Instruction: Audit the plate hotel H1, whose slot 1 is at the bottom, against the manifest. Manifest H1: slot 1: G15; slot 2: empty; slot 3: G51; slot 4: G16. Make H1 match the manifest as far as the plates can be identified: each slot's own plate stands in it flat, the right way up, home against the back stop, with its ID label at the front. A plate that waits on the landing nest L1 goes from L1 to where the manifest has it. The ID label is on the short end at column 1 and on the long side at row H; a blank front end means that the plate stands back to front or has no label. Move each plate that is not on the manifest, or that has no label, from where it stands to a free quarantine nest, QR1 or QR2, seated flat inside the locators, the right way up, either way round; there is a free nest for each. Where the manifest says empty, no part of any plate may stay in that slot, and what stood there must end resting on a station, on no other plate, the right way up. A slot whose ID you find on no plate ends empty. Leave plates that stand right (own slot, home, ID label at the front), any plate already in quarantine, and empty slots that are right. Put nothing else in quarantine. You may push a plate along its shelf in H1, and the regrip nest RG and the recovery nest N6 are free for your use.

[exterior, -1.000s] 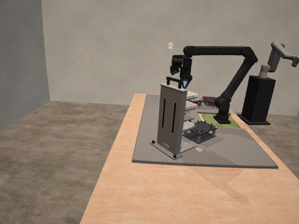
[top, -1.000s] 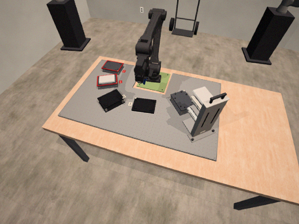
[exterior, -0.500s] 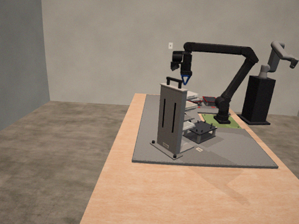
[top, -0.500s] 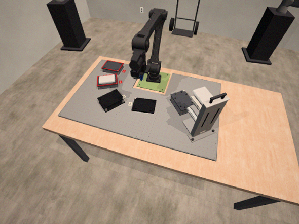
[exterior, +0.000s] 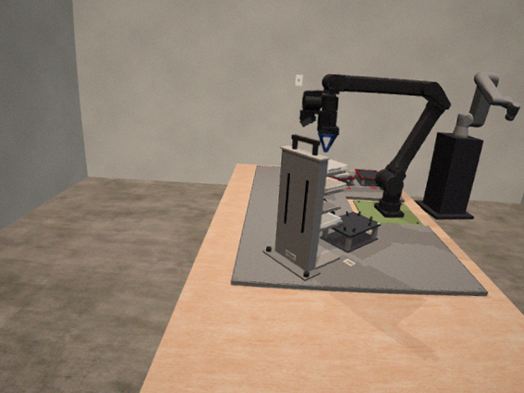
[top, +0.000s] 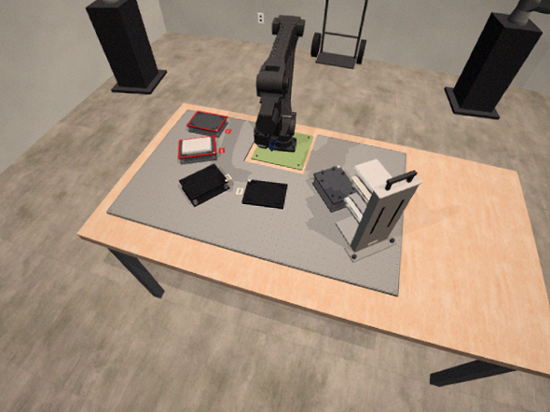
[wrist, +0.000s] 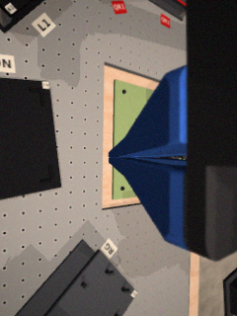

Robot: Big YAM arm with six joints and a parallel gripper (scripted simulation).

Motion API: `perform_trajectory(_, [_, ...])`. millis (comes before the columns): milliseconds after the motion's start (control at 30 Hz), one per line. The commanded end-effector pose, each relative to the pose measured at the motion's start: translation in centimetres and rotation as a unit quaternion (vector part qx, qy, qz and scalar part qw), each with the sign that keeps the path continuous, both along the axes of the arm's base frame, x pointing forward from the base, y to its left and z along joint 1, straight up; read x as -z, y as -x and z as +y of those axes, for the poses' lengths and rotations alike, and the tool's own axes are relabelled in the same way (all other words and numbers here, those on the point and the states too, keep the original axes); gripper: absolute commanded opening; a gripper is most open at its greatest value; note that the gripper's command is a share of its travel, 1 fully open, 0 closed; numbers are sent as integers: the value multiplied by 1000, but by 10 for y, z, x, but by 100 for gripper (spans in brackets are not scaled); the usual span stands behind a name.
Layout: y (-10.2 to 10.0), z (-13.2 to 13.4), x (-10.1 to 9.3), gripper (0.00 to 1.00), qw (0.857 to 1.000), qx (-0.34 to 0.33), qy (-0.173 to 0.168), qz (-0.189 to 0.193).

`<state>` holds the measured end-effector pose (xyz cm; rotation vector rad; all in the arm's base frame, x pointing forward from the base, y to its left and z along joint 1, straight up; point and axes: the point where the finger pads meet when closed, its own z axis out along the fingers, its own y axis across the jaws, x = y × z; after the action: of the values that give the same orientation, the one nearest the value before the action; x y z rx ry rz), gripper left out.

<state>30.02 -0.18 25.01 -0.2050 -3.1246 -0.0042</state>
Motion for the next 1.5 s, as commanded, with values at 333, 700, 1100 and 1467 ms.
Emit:
perform_trajectory(333, [-6,47,-13,0,996,-26,-15,-83])
perform_trajectory(700, [-4,77,-14,0,987,-64,-29,-146])
perform_trajectory(1100, [-2,104,-15,0,969,-116,-46,-215])
perform_trajectory(1467, [-5,97,-16,0,943,-150,-57,-290])
